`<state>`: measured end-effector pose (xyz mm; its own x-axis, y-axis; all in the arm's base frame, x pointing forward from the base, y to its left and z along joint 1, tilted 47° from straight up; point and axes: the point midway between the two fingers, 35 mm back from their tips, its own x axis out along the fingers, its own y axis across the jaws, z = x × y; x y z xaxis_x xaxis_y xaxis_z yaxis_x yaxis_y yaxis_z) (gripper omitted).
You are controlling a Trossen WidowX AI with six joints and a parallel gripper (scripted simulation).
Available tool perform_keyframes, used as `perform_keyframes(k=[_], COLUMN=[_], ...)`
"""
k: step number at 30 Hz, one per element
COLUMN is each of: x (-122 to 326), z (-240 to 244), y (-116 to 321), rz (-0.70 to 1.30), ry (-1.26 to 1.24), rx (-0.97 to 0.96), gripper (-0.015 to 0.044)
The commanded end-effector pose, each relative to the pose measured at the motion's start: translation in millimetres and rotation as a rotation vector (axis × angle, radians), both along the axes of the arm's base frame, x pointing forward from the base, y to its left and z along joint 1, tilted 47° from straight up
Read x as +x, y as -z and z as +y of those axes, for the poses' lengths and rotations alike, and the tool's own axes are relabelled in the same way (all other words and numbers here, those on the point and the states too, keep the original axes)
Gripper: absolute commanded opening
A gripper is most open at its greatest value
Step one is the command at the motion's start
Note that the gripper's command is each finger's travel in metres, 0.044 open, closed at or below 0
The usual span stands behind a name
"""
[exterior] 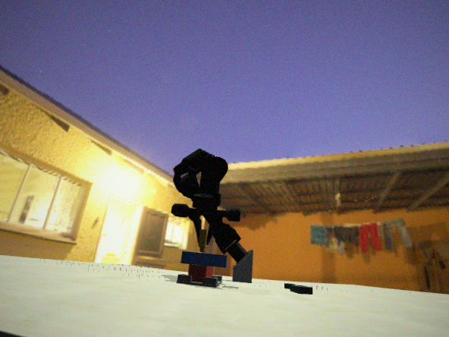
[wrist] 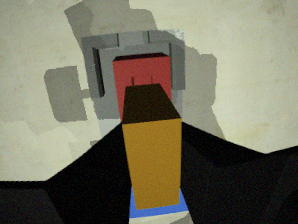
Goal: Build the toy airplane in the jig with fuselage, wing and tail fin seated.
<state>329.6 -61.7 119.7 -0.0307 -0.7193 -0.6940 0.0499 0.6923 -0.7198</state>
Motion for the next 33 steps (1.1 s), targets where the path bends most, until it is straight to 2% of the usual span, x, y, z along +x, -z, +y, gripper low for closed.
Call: perform_keyframes(k=[1, 33], x=[0.1, 0.5], z=[-0.7, -14.7], y=[-2.4, 8.5], rz=[-0.001, -0.001], ry=[-0.005, -0.005], rx=[-0.005, -0.005], gripper=[0.0065, 0.0065])
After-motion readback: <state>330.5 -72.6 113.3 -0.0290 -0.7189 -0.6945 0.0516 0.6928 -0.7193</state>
